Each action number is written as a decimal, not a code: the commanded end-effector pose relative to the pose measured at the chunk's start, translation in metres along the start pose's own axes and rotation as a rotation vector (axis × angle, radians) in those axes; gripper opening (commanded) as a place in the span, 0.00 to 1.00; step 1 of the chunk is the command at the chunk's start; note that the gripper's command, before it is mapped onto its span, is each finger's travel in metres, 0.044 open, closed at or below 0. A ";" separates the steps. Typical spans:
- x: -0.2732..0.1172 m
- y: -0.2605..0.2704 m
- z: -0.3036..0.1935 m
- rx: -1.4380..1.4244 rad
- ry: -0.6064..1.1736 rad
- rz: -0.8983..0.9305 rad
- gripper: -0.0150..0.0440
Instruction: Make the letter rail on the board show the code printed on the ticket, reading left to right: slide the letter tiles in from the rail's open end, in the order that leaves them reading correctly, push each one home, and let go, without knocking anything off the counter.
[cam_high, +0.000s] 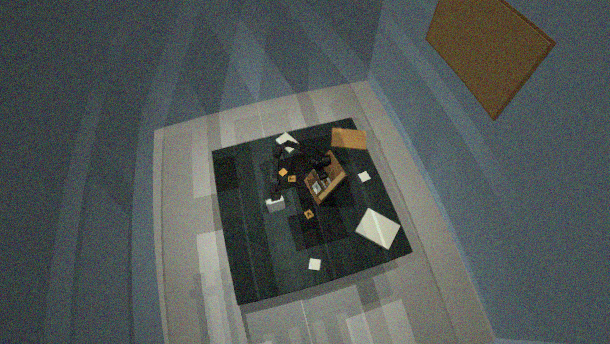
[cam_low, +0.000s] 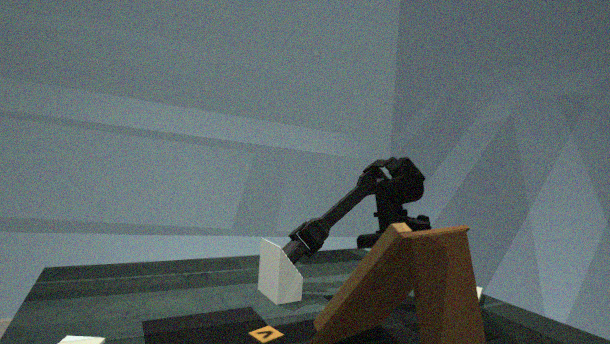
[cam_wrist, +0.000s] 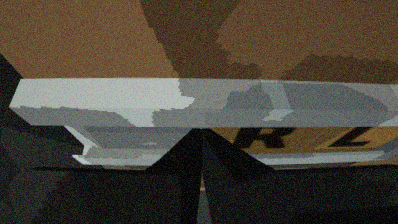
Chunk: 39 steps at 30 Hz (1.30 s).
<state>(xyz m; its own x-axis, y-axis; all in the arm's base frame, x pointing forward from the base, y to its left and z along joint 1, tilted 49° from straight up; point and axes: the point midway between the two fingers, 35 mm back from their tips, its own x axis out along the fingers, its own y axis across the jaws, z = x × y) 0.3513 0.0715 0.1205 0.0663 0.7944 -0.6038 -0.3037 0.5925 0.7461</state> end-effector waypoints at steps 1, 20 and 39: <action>0.000 -0.003 0.001 -0.006 -0.001 -0.004 0.25; -0.018 0.000 -0.015 -0.005 0.000 -0.004 0.25; -0.112 -0.045 -0.074 0.028 -0.483 0.018 0.74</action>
<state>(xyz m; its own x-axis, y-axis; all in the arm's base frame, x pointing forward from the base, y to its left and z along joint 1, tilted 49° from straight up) 0.3025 -0.0296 0.1289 0.3673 0.8051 -0.4658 -0.2681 0.5712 0.7758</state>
